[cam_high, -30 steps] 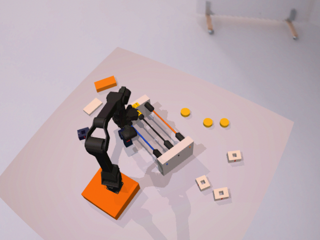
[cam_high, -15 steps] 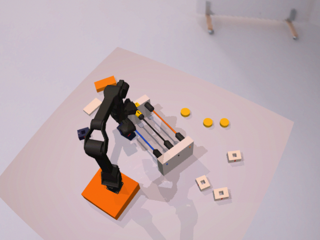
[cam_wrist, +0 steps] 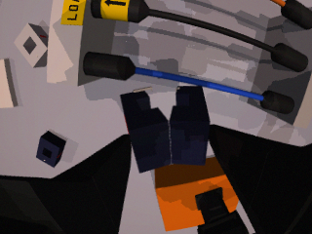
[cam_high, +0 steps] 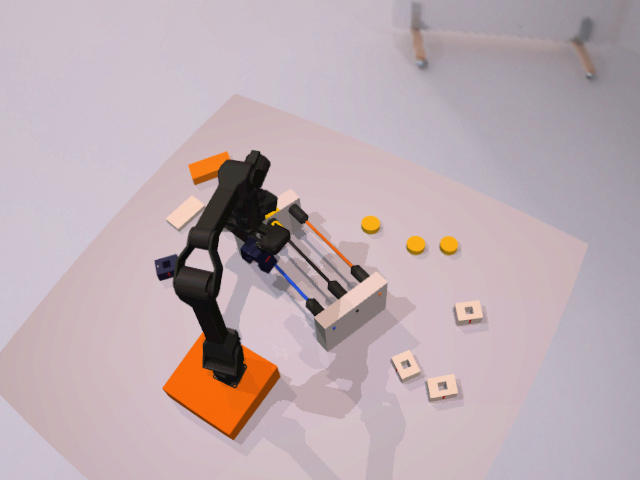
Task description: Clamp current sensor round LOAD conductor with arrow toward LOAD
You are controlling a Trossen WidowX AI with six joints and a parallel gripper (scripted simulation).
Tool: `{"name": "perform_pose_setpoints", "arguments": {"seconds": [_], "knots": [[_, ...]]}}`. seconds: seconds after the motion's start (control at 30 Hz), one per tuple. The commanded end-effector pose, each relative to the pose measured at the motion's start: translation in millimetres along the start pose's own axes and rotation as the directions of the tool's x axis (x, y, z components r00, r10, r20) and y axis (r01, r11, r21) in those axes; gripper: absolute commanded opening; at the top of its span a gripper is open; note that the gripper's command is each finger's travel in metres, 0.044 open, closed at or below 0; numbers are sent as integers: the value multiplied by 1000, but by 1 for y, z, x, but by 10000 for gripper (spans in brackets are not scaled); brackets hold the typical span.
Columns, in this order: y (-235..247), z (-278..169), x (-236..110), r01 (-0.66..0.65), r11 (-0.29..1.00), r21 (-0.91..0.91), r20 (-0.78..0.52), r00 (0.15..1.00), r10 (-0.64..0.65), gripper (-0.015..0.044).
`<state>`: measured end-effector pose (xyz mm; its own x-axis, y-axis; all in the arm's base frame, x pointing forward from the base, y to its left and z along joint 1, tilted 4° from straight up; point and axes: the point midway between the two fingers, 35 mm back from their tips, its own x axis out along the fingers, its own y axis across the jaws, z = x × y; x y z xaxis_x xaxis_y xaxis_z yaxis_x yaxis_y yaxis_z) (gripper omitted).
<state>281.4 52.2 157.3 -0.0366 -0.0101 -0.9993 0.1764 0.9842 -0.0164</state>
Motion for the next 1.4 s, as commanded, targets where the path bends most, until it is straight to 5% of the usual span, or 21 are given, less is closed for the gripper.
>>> {"name": "perform_pose_setpoints", "arguments": {"seconds": [0.0,0.77,1.37], "knots": [[-3,11,0,4,991,-131,1,1000,-4,0],[-20,64,3,8,668,-744,6,1000,-6,0],[-36,96,10,11,281,-960,9,1000,-8,0]]}}
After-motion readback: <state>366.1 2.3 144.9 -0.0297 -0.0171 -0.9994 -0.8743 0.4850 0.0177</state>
